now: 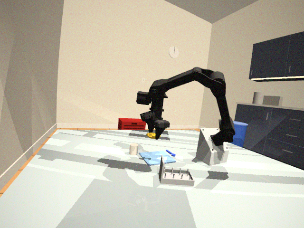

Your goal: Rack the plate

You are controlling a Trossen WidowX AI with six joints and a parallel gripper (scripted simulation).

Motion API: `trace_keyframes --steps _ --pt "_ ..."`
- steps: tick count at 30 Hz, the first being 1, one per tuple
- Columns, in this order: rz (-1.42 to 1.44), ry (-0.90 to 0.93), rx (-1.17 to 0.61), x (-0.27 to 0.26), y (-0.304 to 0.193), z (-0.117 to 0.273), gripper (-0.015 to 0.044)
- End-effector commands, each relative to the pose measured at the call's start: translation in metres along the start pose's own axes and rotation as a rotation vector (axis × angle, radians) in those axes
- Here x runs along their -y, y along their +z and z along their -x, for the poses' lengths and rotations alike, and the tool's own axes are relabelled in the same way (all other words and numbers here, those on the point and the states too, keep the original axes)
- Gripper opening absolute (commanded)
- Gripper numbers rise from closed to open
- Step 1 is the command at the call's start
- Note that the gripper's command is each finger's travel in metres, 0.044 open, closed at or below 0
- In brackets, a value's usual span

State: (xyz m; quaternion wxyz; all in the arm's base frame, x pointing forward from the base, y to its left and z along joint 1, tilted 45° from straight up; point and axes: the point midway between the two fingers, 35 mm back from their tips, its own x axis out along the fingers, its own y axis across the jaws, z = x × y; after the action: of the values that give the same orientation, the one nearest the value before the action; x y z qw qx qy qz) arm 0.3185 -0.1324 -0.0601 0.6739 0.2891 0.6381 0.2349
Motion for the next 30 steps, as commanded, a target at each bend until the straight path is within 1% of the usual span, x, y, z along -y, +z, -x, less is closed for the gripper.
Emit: trace_keyframes --steps 1,13,17,30 --pt "0.006 -0.005 -0.003 0.001 0.001 0.02 0.0" --pt "0.008 0.0 -0.005 0.001 0.002 0.069 0.0" --pt "0.003 0.001 -0.005 0.0 0.002 0.074 0.0" --pt "-0.424 -0.004 -0.004 -0.062 -0.003 0.085 0.0"
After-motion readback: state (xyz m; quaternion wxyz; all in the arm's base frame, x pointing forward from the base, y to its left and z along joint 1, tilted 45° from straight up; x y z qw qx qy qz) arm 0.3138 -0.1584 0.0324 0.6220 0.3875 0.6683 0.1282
